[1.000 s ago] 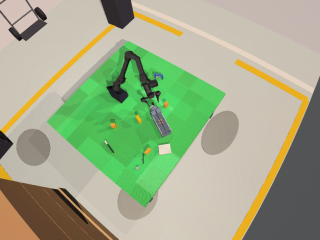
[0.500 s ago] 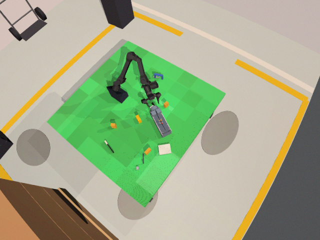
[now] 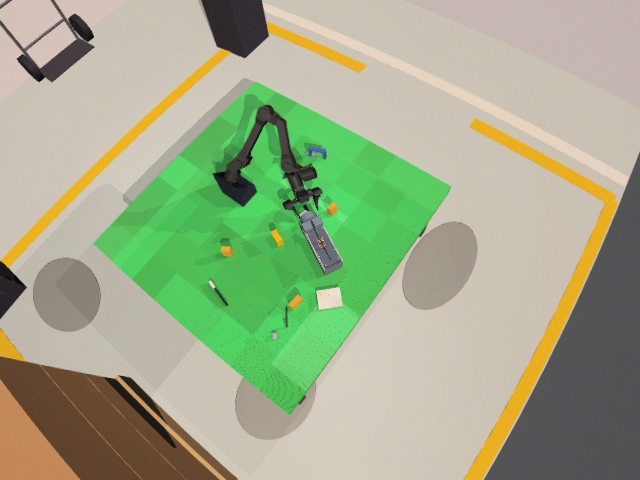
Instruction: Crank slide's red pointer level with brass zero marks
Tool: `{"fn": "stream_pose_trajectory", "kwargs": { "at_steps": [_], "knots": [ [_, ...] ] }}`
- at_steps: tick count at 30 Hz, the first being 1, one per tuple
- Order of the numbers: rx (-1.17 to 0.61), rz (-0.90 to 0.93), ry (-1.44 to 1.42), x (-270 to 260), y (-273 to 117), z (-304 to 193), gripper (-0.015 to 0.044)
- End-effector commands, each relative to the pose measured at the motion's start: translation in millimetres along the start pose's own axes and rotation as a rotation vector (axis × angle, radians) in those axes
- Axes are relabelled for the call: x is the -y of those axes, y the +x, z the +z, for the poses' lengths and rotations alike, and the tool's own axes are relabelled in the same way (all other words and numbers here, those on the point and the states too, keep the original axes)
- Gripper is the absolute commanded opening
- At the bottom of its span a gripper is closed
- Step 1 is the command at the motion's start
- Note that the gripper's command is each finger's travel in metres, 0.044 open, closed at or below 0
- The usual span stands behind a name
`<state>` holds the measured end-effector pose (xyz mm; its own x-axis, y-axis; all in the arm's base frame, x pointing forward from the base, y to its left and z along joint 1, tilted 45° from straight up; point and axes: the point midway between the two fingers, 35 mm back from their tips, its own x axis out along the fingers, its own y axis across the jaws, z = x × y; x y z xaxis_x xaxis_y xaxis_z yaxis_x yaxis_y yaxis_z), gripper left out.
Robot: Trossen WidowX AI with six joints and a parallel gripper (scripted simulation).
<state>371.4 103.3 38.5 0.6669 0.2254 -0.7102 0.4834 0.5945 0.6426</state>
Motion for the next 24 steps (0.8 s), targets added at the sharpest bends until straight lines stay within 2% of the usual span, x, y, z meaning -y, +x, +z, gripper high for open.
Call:
{"fn": "stream_pose_trajectory", "kwargs": {
  "at_steps": [1, 18, 24],
  "knots": [
    [0.0, -0.004, 0.003, 1.7, 2.7, -3.2, 0.044],
    [0.0, -0.004, 0.003, 1.7, 2.7, -3.2, 0.0],
    [0.0, -0.004, 0.003, 1.4, 2.6, -3.6, 0.0]
  ]
}}
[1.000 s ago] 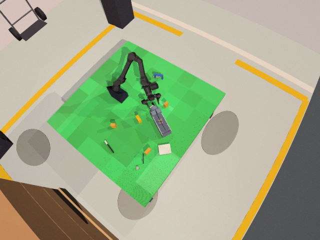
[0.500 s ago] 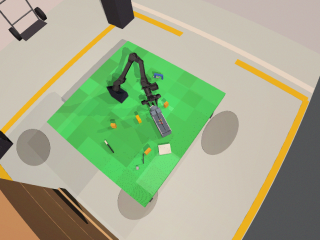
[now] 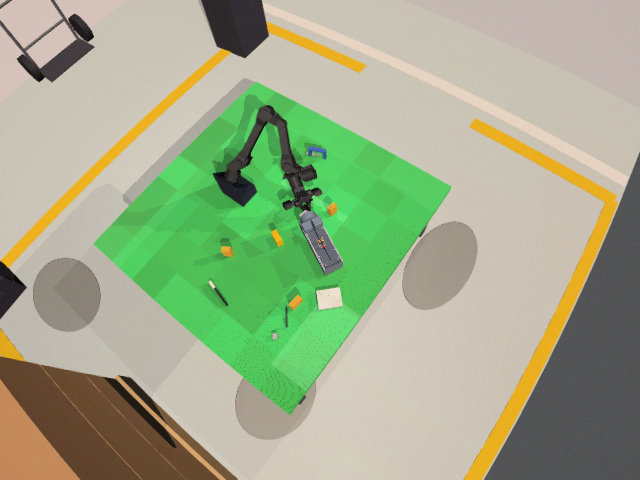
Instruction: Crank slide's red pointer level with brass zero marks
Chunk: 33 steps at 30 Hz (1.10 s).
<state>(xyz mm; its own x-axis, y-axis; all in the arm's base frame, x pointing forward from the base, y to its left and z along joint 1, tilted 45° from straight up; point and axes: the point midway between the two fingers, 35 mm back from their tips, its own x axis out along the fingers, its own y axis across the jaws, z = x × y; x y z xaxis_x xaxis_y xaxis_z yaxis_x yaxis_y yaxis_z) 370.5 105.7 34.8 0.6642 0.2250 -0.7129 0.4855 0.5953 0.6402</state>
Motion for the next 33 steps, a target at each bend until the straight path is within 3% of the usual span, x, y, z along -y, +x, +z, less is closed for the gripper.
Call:
{"fn": "stream_pose_trajectory", "kwargs": {
  "at_steps": [1, 33],
  "knots": [
    [0.002, -0.001, 0.003, 0, 0, 0, 0.0],
    [0.002, -0.002, 0.003, 12, 5, -5, 0.0]
  ]
}}
